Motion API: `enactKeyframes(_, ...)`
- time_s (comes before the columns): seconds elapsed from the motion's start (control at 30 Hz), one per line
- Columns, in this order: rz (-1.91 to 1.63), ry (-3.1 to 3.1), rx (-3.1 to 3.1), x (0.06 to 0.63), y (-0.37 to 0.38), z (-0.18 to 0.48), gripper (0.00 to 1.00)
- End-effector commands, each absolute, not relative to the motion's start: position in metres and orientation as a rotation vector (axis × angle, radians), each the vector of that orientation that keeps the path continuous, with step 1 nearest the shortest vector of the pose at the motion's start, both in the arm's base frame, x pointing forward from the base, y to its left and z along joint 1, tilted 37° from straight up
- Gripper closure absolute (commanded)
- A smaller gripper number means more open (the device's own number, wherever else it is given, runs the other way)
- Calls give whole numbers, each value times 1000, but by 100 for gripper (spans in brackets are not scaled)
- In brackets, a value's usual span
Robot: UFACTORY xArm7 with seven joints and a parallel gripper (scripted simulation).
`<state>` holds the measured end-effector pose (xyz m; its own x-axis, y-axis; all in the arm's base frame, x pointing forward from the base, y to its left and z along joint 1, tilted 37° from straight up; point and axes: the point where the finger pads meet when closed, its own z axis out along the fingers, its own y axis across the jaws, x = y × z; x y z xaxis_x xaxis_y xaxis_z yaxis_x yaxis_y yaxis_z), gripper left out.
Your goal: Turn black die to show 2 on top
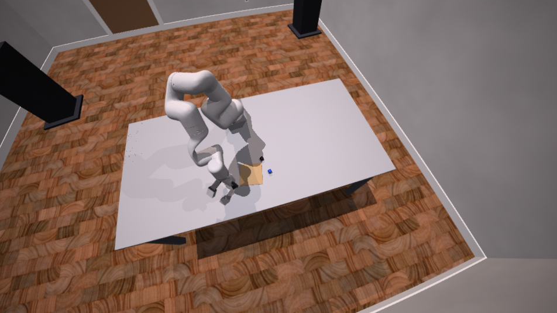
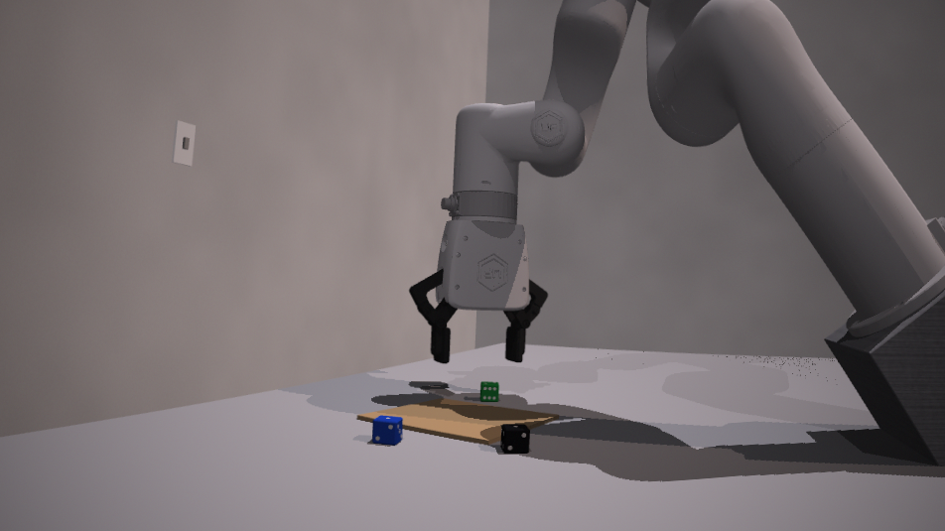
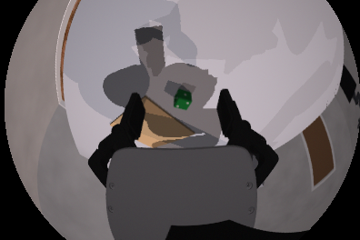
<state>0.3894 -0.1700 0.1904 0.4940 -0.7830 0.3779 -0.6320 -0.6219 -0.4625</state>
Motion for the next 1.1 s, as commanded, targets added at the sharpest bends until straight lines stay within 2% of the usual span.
enactKeyframes(0.0, -831, 1202, -2477, 389, -168, 191, 0)
enactKeyframes(0.27, -831, 1202, -2477, 383, -144, 186, 0)
enactKeyframes(1.07, -831, 1202, -2477, 342, 20, 153, 0)
